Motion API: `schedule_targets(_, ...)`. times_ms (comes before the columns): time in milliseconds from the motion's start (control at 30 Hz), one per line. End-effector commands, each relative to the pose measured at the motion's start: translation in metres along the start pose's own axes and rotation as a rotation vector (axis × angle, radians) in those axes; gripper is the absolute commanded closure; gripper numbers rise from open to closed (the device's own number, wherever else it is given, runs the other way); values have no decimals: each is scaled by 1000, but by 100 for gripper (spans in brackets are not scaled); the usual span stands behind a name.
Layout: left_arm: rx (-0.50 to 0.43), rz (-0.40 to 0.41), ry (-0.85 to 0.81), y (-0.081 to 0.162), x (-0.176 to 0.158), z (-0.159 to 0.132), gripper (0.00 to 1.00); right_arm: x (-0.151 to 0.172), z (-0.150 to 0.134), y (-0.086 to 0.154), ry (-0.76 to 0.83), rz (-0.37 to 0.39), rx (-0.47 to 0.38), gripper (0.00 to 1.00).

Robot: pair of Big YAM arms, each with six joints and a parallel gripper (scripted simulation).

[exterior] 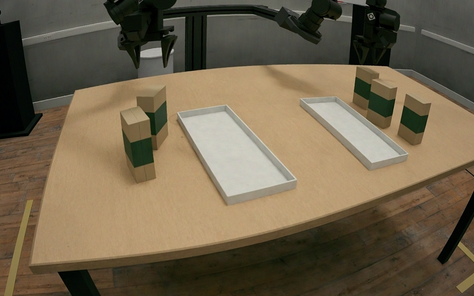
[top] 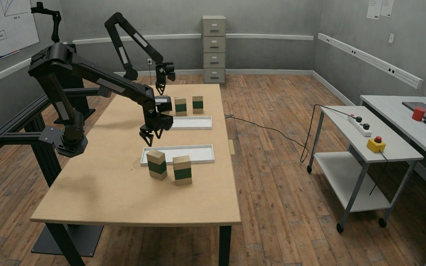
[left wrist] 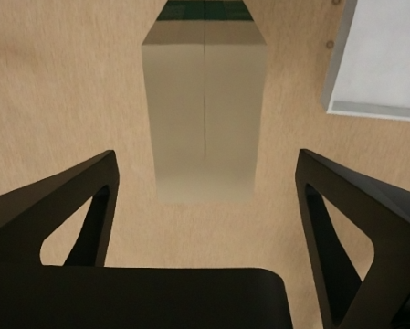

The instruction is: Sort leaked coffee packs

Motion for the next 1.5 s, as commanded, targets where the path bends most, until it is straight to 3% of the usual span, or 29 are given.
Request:
schedule_targets(0, 4, 3, -3, -10, 3, -2, 24, 4, 16, 10, -95, 5, -9, 24)
schedule_targets(433, -18, 10, 2, -3, 6, 7, 24, 3, 8, 7, -75, 6, -6, 24)
schedule_targets(467, -18, 10, 2, -3, 6, 7, 24, -4, 1, -14, -64, -17, 14, 24)
schedule_targets(500, -18, 10, 2, -3, 6, 7, 24, -4, 1, -15, -64, -17, 13, 24)
schedule_targets(600, 4, 3, -4, -14, 2, -2, 24, -4, 1, -15, -67, -18, 12, 24)
schedule_targets(667, 4, 3, -4, -17, 2, -2, 24, 2, 8, -3, -74, 5, -6, 24)
schedule_targets(1033, 5, 3, -4, -29, 2, -2, 24, 2, 8, -3, -74, 5, -6, 24)
schedule_targets(1100, 5, 3, -4, -32, 2, -2, 24, -4, 0, -21, -64, -17, 14, 24)
schedule_targets(1467, 5, 2, -4, -47, 2, -3, 24, -4, -2, -50, -63, -17, 14, 24)
Point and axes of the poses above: on each arm, the point where the finger pads meet when closed, its own y axis back along the fingers, its own x axis across the jaws, z = x × y, the point moved 6 cm from there along y, back along the fingers, and after that the axes turned 6 degrees about -y, right-handed, at the moved point
